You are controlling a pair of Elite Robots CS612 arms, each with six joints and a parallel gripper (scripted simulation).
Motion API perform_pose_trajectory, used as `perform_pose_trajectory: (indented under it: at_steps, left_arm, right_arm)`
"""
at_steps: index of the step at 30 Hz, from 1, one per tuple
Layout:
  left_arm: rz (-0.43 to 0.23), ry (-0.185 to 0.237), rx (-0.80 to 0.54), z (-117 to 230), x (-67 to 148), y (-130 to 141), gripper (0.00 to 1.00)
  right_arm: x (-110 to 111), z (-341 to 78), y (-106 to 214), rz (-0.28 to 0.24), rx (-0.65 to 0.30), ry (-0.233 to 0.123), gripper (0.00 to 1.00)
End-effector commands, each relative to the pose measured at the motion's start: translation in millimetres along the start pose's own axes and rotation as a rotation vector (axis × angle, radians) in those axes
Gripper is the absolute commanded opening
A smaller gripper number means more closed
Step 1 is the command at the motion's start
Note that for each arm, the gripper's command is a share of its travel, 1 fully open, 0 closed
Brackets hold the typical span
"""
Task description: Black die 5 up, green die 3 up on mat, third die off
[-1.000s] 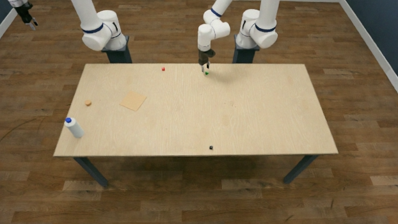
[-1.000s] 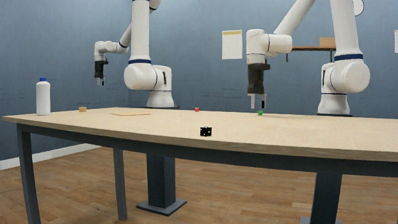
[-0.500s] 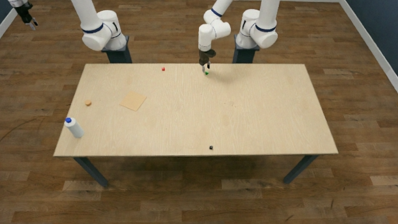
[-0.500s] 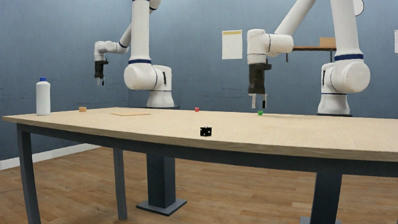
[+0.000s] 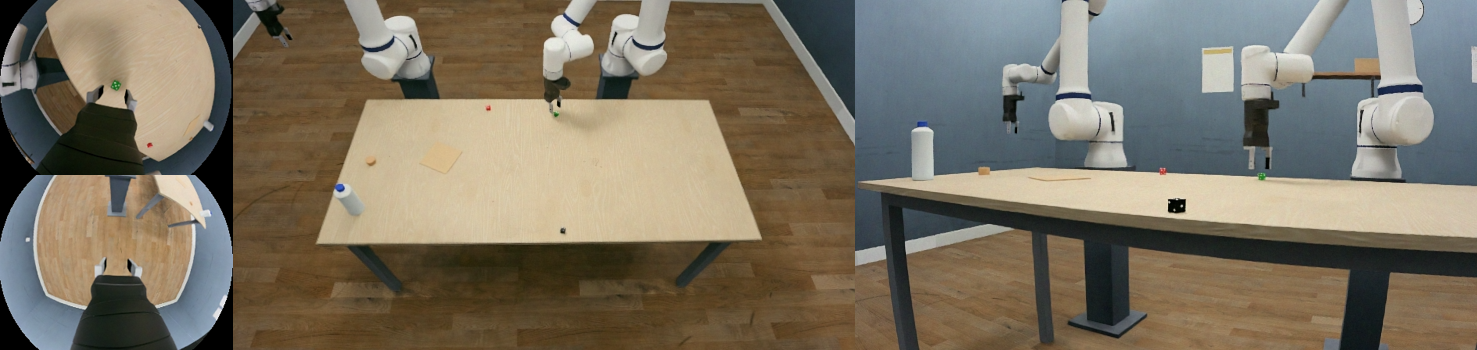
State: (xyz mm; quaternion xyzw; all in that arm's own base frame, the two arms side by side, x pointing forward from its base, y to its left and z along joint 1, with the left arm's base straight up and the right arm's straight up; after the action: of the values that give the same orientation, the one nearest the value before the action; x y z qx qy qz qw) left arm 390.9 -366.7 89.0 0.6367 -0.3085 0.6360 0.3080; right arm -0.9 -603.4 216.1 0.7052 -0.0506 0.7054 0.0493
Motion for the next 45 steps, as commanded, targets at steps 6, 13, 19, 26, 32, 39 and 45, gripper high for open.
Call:
perform_pose_trajectory:
  at_steps: [6,13,19,26,32,39,45]
  left_arm:
    - [0.0,0.001,0.0,1,0,0,1.0]
    - [0.0,0.001,0.0,1,0,0,1.0]
    - [0.0,0.001,0.0,1,0,-1,1.0]
    - [0.0,0.001,0.0,4,0,-5,1.0]
    - [0.0,0.001,0.0,7,0,-9,1.0]
    - [0.0,0.001,0.0,17,1,-22,1.0]
    - [0.0,0.001,0.0,27,1,-35,1.0]
  right_arm:
    - [1,0,1,-0.002,0.0,0.0,1.0]
    - [1,0,1,-0.002,0.0,0.0,1.0]
    - [1,0,1,-0.002,0.0,0.0,1.0]
    - [1,0,1,-0.002,0.0,0.0,1.0]
    - [1,0,1,-0.002,0.0,0.0,1.0]
    - [1,0,1,-0.002,0.0,0.0,1.0]
    - [1,0,1,-0.002,0.0,0.0,1.0]
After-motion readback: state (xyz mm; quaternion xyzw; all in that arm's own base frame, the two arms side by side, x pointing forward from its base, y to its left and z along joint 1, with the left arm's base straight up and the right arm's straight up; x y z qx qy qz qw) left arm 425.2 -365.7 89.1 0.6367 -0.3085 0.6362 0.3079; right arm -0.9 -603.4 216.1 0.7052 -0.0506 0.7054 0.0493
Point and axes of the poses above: on each arm, the point where the finger pads meet when closed, its own x axis back along the fingers, its own z axis across the jaws, y = z × x, the point moved 4 cm from there along x, back along the fingers, and after that the axes turned 8 degrees about -x, right-handed, at the moved point
